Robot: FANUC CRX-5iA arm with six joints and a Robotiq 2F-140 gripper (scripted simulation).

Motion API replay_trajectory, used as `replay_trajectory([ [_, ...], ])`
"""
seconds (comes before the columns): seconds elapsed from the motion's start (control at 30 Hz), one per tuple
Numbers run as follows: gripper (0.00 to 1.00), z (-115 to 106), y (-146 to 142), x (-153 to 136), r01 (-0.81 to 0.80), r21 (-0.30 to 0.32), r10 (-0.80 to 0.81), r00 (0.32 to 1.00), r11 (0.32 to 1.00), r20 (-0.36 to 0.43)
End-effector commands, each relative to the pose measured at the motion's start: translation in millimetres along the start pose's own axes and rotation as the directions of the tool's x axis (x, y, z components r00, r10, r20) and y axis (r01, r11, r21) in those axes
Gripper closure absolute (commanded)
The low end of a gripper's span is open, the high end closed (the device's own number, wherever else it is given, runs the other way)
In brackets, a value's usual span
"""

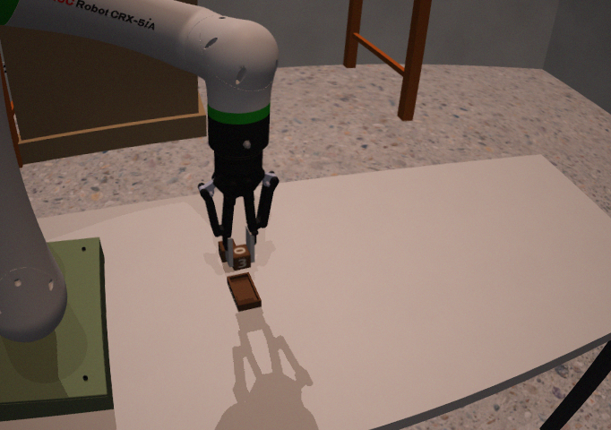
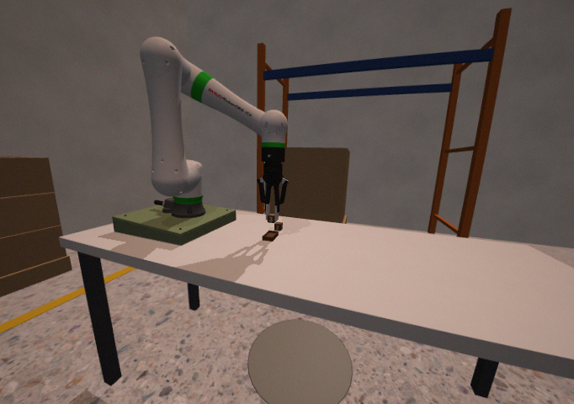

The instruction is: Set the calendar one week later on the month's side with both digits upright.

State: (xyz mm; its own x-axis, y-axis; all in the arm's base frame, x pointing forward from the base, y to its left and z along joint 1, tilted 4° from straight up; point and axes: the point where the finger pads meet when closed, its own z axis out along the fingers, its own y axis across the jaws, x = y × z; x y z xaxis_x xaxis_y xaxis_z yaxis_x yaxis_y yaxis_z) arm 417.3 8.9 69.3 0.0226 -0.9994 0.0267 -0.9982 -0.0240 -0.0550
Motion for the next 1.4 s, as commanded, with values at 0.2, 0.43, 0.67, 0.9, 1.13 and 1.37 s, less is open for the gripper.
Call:
replay_trajectory([
  [0.2, 0.83, 15.3, -0.5, 0.0, 0.000, 0.001, 0.000, 1.000, 1.000, 0.000],
  [0.43, 0.83, 17.5, -0.5, 0.0, 0.000, 0.001, 0.000, 1.000, 1.000, 0.000],
  [0.67, 0.83, 17.5, -0.5, 0.0, 0.000, 0.001, 0.000, 1.000, 1.000, 0.000],
  [0.9, 0.83, 17.5, -0.5, 0.0, 0.000, 0.001, 0.000, 1.000, 1.000, 0.000],
  [1.13, 0.83, 17.5, -0.5, 0.0, 0.000, 0.001, 0.000, 1.000, 1.000, 0.000],
  [1.37, 0.83, 17.5, -0.5, 0.0, 0.000, 0.001, 0.000, 1.000, 1.000, 0.000],
])
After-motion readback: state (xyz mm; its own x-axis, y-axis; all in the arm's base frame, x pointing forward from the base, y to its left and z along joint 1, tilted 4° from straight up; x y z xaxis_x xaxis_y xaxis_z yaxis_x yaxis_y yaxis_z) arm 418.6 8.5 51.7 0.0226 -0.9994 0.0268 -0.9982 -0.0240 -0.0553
